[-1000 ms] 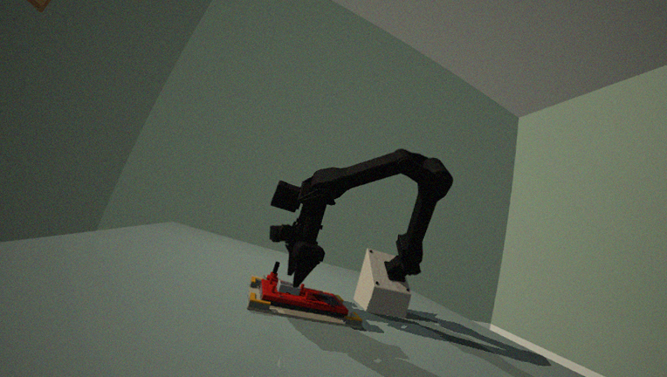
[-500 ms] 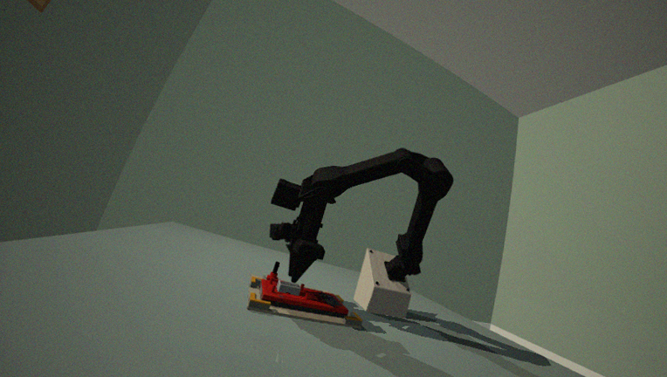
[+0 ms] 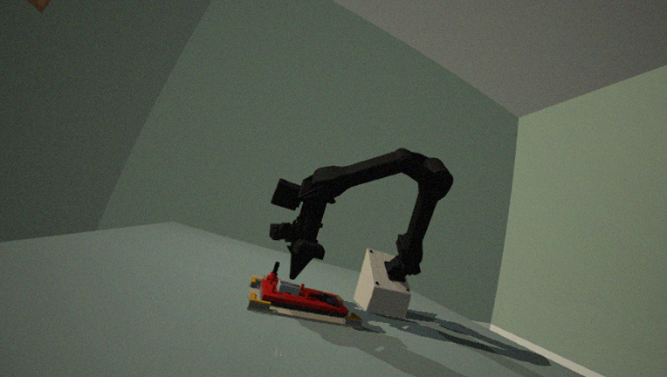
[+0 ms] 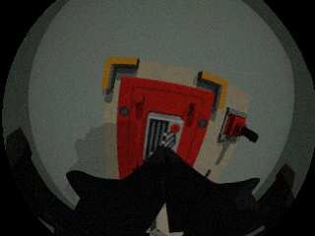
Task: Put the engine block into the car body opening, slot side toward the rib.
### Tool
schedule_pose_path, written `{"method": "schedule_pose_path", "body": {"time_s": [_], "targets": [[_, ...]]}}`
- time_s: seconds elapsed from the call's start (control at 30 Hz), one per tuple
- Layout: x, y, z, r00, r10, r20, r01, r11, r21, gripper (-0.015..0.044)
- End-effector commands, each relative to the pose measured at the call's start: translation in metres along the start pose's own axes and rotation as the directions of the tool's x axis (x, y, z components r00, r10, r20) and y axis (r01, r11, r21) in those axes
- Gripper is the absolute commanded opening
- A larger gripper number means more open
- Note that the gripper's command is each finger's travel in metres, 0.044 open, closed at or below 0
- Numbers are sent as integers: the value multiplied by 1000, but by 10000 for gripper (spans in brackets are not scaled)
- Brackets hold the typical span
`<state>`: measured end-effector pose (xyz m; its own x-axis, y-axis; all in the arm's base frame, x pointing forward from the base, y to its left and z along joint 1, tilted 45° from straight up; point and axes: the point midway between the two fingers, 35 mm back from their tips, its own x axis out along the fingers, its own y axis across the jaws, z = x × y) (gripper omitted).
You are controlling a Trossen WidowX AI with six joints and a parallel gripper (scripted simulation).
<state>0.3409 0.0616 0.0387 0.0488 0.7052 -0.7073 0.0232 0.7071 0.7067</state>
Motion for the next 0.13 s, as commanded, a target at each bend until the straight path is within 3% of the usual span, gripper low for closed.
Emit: {"method": "schedule_pose_path", "body": {"time_s": [0.0,0.1], "targets": [[-1,1,1,1000,1,3,-1,1000,-7,0],[-1,1,1,1000,1,3,-1,1000,-7,0]]}}
